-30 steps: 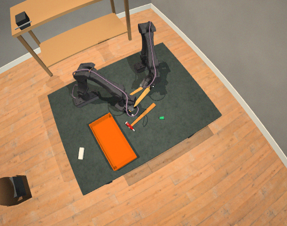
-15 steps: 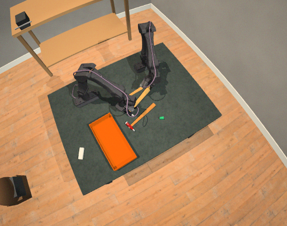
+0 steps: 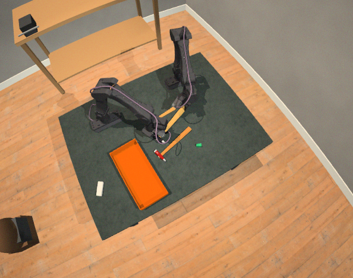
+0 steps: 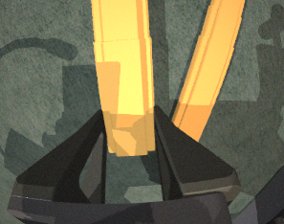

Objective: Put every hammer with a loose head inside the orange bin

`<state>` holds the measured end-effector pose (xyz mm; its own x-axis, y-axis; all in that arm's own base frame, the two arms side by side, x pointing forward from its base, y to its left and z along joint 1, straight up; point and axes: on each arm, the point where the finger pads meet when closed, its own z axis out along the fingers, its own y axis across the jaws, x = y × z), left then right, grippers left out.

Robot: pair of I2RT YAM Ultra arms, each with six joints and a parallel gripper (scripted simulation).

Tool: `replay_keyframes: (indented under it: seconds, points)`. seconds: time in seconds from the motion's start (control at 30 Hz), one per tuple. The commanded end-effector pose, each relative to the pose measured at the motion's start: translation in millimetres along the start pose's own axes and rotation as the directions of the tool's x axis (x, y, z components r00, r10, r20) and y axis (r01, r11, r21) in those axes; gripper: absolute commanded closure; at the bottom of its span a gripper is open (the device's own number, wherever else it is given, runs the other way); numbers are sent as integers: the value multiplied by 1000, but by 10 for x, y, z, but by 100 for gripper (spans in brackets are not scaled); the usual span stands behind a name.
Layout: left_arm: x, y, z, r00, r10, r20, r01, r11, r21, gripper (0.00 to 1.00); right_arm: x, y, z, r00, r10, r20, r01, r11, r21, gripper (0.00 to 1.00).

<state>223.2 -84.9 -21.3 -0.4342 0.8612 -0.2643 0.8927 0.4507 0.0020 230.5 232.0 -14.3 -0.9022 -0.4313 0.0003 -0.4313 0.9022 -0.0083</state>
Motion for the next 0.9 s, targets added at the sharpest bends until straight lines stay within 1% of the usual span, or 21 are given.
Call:
replay_keyframes:
  seconds: [0.0, 0.03, 0.1, 0.3, 0.57, 0.87]
  points:
    - [141, -56, -14, 999, -12, -41, 12, 1000, 13, 74, 1, 7, -38, 1000, -5, 16, 5, 1000, -14, 83]
    - [156, -61, -12, 999, -13, -47, 14, 1000, 14, 74, 24, -18, -36, 1000, -2, 4, 2, 1000, -15, 83]
    - [186, -73, -10, 998, -16, -59, 17, 1000, 17, 74, 51, -81, -34, 1000, 1, -5, -1, 1000, 16, 83]
    - [246, -95, -4, 996, -22, -83, 24, 999, 23, 74, 70, -159, -30, 1000, 5, -12, -5, 999, 46, 83]
    - [335, -124, 11, 993, -32, -116, 35, 999, 29, 74, 113, -343, -37, 1000, 14, -26, -11, 993, 115, 83]
    - [453, -175, 36, 986, -42, -164, 50, 998, 44, 74, 123, -395, -41, 999, 23, -28, -20, 991, 131, 83]
